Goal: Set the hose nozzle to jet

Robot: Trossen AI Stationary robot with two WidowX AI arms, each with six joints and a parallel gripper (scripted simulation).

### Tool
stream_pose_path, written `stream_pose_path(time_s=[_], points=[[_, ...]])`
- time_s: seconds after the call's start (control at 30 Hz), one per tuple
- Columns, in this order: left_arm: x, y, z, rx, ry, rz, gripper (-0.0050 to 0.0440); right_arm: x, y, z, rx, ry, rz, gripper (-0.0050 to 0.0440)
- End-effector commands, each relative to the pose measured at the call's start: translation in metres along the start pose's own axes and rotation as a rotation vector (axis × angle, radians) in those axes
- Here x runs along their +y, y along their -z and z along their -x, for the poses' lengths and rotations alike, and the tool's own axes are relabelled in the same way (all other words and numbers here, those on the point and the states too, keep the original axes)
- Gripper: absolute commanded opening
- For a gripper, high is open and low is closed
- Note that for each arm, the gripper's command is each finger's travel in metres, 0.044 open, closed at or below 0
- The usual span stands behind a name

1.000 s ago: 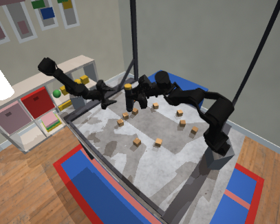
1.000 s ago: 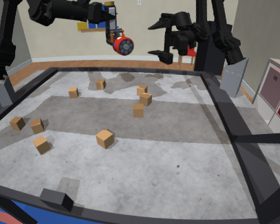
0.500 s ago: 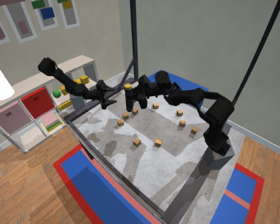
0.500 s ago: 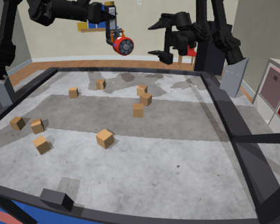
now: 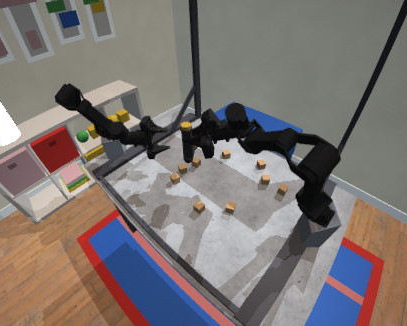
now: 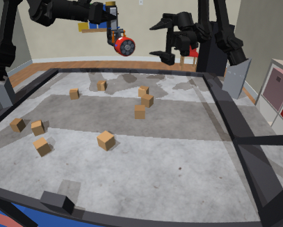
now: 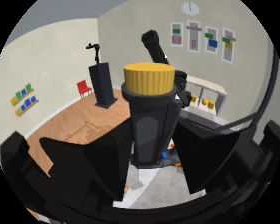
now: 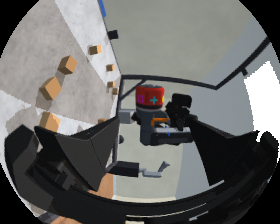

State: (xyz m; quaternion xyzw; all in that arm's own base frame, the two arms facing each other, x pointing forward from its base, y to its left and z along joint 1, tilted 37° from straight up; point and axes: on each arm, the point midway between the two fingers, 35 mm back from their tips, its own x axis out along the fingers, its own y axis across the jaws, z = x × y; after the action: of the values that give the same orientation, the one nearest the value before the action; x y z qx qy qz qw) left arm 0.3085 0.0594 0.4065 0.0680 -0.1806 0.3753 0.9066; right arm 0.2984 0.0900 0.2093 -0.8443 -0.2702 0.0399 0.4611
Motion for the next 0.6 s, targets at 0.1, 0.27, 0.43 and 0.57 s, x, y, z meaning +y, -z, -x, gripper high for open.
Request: stream_pose_path(time_s=[0.1,0.27,0.43,0.57], points=[[0.003,-0.012,0.000,-0.026,0.000,0.034,0.0169,-0.009,0.003,-0.002,0.008,0.015,0.005,0.0406],[0.003,-0.012,0.000,-0.026,0.000,0.034,0.0169,-0.019,0.004,-0.004,0.011,0.017,0.007,0.0406],[0.003,-0.012,0.000,-0.026,0.000,0.034,0.0169,-0.030,0.004,-0.005,0.012,0.013,0.009,0.0406],[0.003,-0.012,0.000,-0.026,0.000,0.034,0.0169,-0.041,0.005,-0.005,0.013,0.014,0.009,0.0406]])
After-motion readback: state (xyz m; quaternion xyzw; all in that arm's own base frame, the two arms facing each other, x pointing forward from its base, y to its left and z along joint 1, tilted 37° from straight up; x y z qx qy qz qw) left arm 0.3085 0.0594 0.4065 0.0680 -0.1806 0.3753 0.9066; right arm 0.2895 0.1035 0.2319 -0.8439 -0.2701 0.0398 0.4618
